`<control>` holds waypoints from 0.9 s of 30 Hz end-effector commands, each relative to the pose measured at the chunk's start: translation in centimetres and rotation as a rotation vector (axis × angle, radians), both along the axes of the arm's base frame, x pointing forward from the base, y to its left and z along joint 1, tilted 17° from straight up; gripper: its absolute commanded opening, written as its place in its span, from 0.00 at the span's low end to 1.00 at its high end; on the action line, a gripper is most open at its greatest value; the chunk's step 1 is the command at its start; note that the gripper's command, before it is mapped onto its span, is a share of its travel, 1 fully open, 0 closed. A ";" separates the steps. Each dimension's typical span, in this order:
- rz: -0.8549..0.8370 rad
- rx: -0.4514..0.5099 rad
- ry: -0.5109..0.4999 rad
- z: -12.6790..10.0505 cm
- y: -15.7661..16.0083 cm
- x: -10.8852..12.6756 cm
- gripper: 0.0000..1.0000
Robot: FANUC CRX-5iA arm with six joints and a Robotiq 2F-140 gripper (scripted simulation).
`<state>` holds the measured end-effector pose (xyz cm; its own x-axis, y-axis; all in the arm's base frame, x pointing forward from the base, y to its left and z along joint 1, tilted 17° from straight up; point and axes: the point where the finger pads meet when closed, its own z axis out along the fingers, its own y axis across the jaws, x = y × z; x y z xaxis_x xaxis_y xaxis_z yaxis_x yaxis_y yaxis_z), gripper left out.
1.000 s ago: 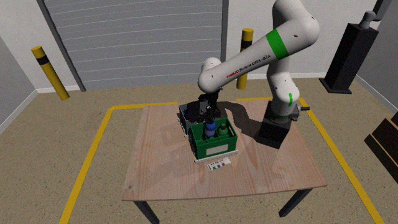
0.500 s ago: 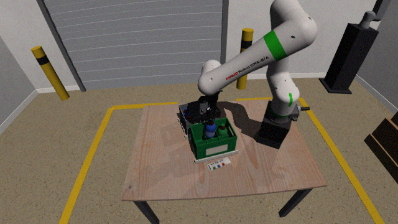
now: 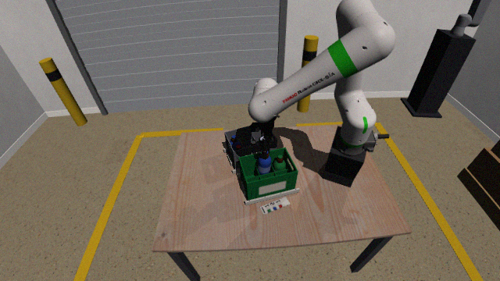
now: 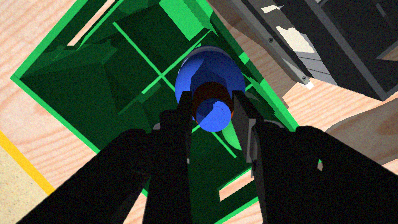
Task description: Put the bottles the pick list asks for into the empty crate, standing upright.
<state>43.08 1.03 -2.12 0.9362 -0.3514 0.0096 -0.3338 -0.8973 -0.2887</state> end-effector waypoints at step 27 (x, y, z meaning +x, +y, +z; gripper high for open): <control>0.000 0.000 -0.002 -2.5 0.7 0.4 0.10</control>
<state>43.36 1.69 -4.51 0.9362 -0.3514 0.0096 -0.3338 -0.8973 -0.2887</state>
